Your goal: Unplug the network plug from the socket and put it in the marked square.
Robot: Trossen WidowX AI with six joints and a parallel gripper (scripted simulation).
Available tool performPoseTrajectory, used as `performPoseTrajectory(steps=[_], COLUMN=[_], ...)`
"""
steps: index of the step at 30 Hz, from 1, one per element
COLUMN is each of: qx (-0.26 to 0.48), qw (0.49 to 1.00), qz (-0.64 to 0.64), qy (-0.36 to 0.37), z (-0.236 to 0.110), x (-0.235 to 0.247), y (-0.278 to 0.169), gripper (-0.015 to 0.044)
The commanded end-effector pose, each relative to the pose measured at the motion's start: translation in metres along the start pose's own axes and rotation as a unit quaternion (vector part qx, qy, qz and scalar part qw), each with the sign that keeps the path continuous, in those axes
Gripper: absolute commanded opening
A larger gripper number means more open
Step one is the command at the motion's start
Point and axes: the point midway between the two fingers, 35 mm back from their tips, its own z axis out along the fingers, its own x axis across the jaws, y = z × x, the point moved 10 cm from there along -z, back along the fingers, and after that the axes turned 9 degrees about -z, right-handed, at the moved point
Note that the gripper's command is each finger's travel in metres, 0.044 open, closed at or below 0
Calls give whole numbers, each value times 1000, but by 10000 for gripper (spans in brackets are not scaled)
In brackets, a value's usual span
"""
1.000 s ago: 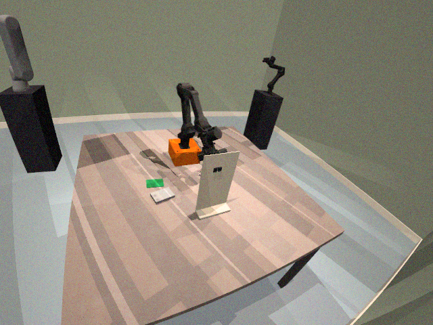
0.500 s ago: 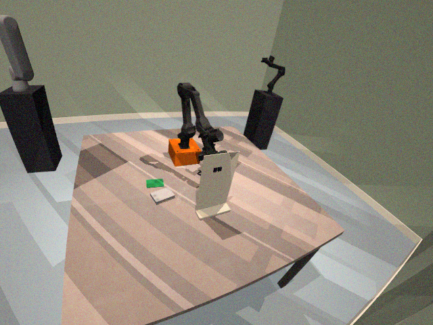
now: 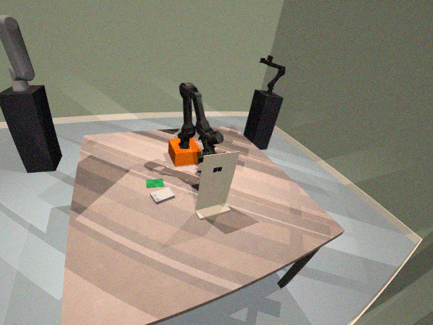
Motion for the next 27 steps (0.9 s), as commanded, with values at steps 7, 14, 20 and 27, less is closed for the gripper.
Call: performPoseTrajectory(steps=[7, 14, 20, 27], qx=[-1, -1, -1, -1], qw=[1000, 1000, 1000, 1000], qz=[-1, -1, -1, -1], qy=[-2, -2, -2, -2], z=[7, 12, 16, 20], x=[-5, -8, -10, -13], y=[0, -1, -1, -2], gripper=[0, 0, 0, 0])
